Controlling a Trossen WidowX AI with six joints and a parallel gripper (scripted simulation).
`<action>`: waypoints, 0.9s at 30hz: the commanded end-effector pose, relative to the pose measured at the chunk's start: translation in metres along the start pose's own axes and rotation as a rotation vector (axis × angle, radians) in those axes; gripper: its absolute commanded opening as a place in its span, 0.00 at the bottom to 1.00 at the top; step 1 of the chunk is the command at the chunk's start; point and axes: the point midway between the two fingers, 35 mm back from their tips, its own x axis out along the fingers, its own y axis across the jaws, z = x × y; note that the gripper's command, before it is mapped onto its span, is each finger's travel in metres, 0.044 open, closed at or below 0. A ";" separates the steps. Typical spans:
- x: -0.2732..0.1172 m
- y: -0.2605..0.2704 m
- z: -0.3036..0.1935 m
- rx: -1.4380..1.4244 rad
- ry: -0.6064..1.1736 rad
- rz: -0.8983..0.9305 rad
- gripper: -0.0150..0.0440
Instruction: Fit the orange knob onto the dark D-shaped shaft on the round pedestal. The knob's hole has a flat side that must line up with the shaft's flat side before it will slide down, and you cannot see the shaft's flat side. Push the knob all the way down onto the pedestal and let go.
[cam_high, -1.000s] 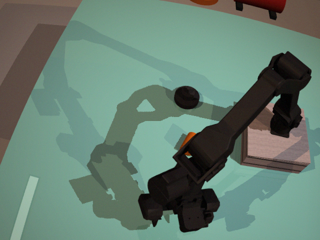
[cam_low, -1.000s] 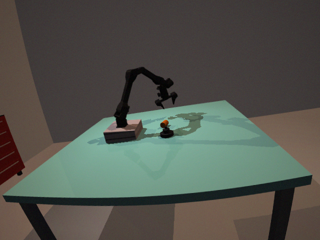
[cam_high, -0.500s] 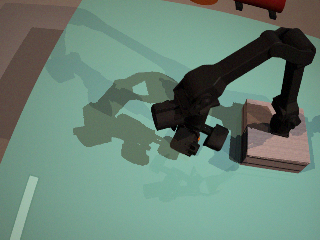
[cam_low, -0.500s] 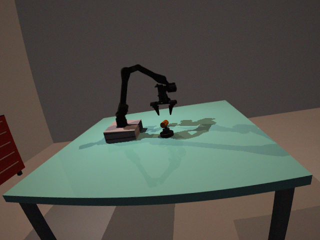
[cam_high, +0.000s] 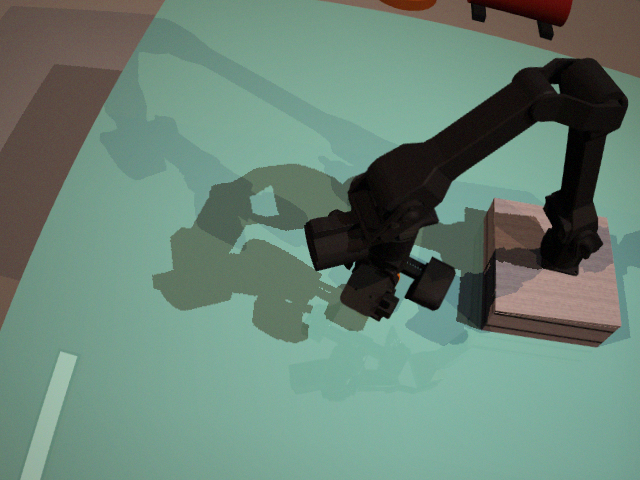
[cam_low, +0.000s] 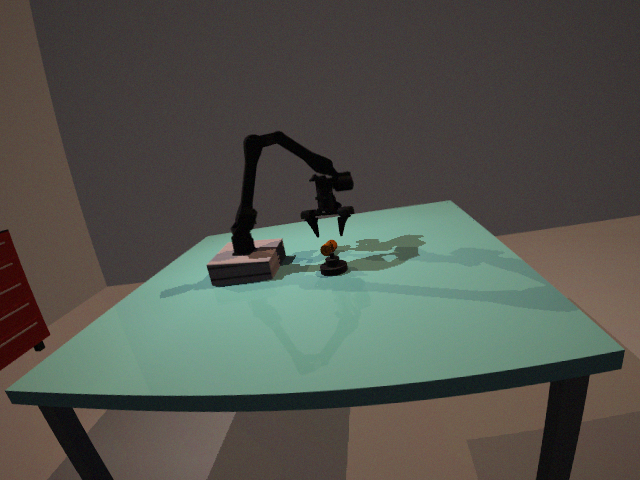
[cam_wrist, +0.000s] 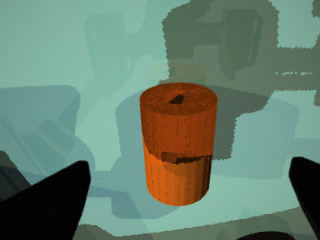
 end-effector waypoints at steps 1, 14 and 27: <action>0.010 0.002 -0.001 -0.001 0.014 0.010 1.00; 0.031 0.003 0.002 -0.001 0.014 0.010 1.00; 0.046 0.004 0.004 -0.001 0.014 0.010 0.91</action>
